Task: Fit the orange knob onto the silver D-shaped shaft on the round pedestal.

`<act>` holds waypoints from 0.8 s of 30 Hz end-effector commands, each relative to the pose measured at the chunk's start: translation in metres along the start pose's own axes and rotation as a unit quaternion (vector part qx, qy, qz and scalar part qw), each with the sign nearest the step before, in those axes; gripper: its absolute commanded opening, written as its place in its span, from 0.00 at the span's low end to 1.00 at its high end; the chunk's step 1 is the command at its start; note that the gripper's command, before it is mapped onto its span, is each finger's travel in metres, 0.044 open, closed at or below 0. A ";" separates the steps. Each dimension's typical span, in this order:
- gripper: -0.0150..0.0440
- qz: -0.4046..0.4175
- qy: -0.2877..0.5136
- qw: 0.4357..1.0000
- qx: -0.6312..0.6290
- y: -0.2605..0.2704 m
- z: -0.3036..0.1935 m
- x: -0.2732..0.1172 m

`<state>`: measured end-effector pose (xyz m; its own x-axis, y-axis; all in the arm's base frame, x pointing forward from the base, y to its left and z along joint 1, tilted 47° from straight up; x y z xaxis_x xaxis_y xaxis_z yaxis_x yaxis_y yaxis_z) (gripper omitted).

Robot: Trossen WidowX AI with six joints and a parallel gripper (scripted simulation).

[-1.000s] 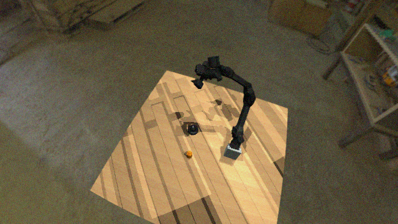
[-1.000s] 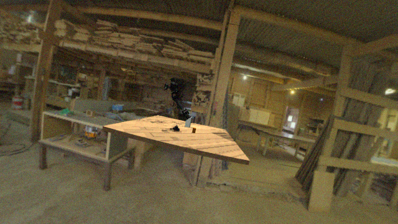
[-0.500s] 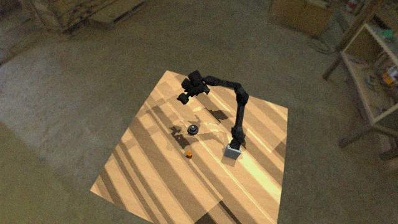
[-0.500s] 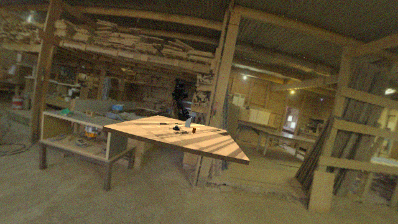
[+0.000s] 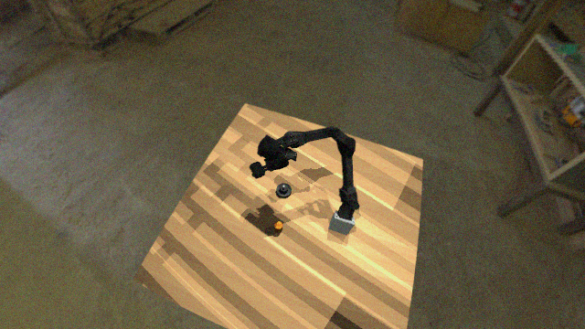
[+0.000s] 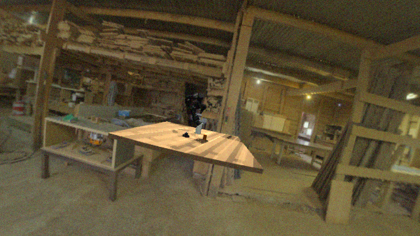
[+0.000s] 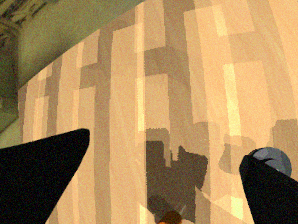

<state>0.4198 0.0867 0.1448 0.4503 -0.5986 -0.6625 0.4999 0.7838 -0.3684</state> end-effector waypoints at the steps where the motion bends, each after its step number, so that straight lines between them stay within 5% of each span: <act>1: 1.00 -0.040 0.071 0.990 0.114 0.017 -0.062 0.031; 19: 1.00 -0.244 0.123 0.882 0.383 0.016 -0.200 0.081; 24: 1.00 -0.251 0.122 0.878 0.390 0.015 -0.203 0.082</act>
<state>0.3351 0.0867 -0.0277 -0.0104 -0.6894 -0.7243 0.9708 0.1667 -0.1726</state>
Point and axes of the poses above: the point midway between the two fingers, 35 mm back from their tips, its own x axis out along the fingers, its own y axis across the jaws, z = x × y, the point moved 2 cm from there along -x, back along the fingers, and after that the axes turned 5 degrees about -x, right-handed, at the moved point
